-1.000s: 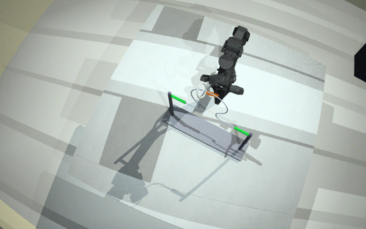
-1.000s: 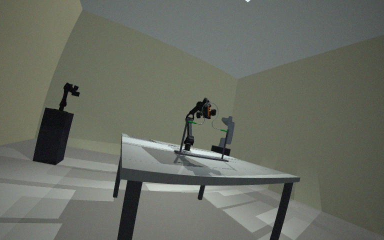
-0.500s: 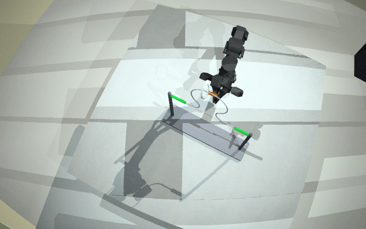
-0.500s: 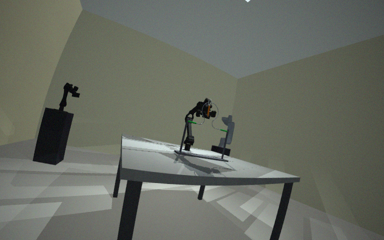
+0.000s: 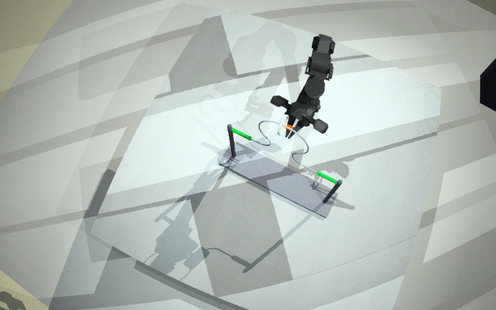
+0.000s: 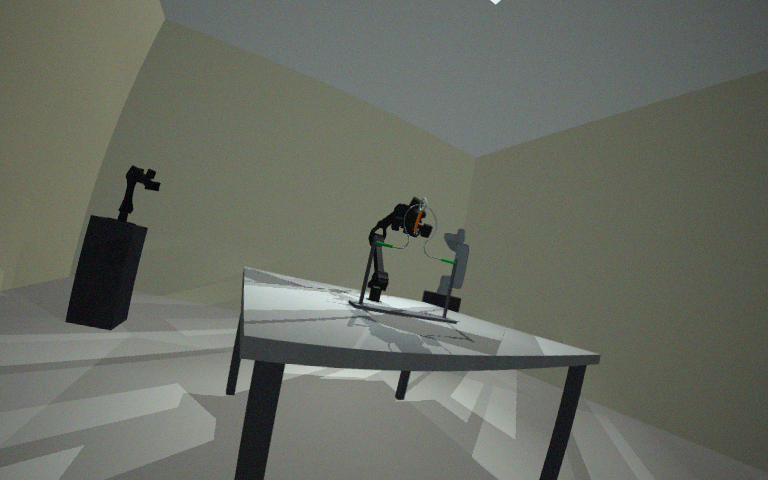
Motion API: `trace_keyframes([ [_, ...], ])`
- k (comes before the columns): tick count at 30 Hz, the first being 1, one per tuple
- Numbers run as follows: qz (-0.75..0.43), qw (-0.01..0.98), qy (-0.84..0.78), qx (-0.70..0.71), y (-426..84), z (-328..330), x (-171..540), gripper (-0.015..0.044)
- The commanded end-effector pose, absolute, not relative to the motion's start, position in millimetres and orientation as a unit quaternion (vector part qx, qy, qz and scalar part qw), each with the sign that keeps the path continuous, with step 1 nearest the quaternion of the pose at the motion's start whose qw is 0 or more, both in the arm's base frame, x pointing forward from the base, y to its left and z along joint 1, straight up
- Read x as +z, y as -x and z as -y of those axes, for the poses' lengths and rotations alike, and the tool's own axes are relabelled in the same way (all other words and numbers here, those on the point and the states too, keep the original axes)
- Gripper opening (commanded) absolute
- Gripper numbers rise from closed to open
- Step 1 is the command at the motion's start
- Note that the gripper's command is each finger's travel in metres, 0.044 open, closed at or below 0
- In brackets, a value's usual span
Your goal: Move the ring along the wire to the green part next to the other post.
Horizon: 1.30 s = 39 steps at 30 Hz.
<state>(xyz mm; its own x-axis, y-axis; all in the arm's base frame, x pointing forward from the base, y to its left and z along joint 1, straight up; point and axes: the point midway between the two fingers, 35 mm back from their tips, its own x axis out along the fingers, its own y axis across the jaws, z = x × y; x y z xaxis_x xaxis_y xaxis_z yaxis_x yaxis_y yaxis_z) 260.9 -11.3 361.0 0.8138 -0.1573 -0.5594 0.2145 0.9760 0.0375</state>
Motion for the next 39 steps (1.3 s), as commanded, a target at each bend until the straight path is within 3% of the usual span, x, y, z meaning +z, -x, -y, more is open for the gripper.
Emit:
trace_keyframes([
  [1,-0.291,0.950,-0.022,-0.107,-260.6,13.6,358.9,-0.0150],
  [39,-0.279,0.924,0.198,-0.173,-258.4,32.4,362.1,-0.0150],
])
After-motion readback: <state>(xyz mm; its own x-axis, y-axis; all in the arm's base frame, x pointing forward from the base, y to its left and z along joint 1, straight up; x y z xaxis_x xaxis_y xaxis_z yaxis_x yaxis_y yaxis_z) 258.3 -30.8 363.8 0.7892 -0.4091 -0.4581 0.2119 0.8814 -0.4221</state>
